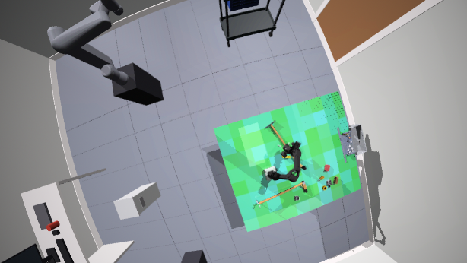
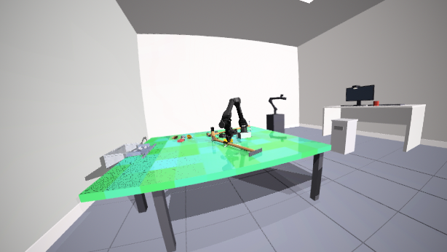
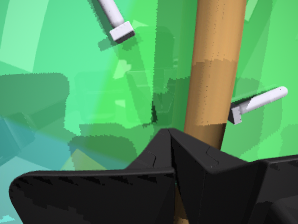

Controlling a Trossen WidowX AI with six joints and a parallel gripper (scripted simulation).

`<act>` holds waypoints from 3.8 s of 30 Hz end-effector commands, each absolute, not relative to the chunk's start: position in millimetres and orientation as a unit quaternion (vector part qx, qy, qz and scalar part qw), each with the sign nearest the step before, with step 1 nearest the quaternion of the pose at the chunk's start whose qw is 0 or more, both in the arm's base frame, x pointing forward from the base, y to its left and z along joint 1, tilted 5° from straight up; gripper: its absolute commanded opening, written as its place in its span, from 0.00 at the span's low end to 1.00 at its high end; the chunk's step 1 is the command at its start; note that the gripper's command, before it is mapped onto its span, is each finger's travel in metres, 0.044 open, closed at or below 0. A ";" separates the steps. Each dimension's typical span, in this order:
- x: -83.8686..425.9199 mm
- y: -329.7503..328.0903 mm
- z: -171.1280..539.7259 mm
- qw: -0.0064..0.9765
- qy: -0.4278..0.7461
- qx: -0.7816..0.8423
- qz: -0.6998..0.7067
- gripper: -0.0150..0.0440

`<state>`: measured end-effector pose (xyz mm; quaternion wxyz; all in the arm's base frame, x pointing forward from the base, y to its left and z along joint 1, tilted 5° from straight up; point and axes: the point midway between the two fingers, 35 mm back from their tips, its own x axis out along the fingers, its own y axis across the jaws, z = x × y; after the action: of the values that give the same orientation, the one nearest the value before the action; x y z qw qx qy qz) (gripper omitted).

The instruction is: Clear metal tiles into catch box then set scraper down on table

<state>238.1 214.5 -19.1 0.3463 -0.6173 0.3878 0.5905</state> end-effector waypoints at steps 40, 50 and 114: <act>279.7 234.5 -21.8 0.348 0.382 -0.620 0.590 0.25; 282.2 233.5 -13.8 0.349 0.387 -0.620 0.587 0.25; 247.5 236.4 90.1 0.415 0.448 -0.576 0.543 0.25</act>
<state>248.0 236.7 100.6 0.4141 -0.5796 0.4432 0.5442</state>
